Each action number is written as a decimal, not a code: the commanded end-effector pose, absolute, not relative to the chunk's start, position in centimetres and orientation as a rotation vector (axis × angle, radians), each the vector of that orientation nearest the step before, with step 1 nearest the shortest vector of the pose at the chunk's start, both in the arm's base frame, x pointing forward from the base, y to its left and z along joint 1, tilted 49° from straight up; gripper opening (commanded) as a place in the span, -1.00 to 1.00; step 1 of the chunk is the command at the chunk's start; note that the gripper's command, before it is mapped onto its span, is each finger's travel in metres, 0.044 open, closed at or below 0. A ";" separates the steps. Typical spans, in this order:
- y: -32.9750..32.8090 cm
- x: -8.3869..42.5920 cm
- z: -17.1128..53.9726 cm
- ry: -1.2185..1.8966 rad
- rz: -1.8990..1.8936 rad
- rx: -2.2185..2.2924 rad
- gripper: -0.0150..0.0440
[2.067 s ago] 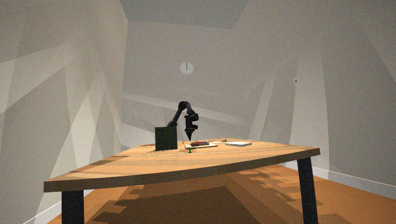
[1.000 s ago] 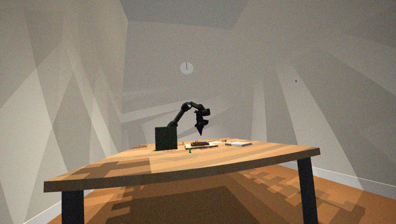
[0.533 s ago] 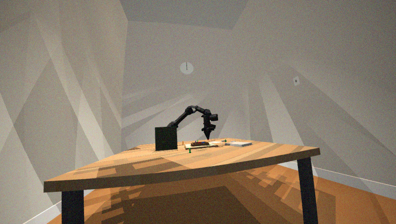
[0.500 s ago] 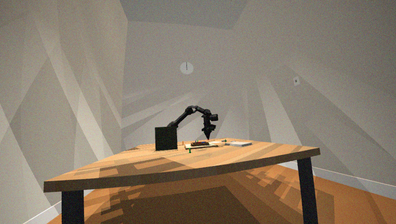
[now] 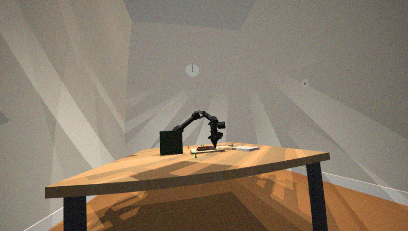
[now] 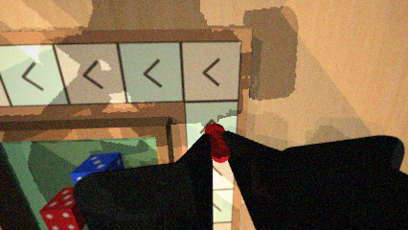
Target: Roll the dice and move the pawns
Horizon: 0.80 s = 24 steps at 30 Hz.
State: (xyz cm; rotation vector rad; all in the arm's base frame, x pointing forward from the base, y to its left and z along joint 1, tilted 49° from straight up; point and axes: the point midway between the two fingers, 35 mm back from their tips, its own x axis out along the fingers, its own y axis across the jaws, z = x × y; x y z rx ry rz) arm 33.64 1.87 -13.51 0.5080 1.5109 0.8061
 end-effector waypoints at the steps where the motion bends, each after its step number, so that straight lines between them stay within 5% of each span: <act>1: 2.3 33.5 -13.8 1.512 0.807 0.514 -0.49; 10: 3.2 33.4 -14.6 1.512 0.808 0.515 -0.49; 24: 2.8 33.6 -14.3 1.508 0.807 0.506 0.75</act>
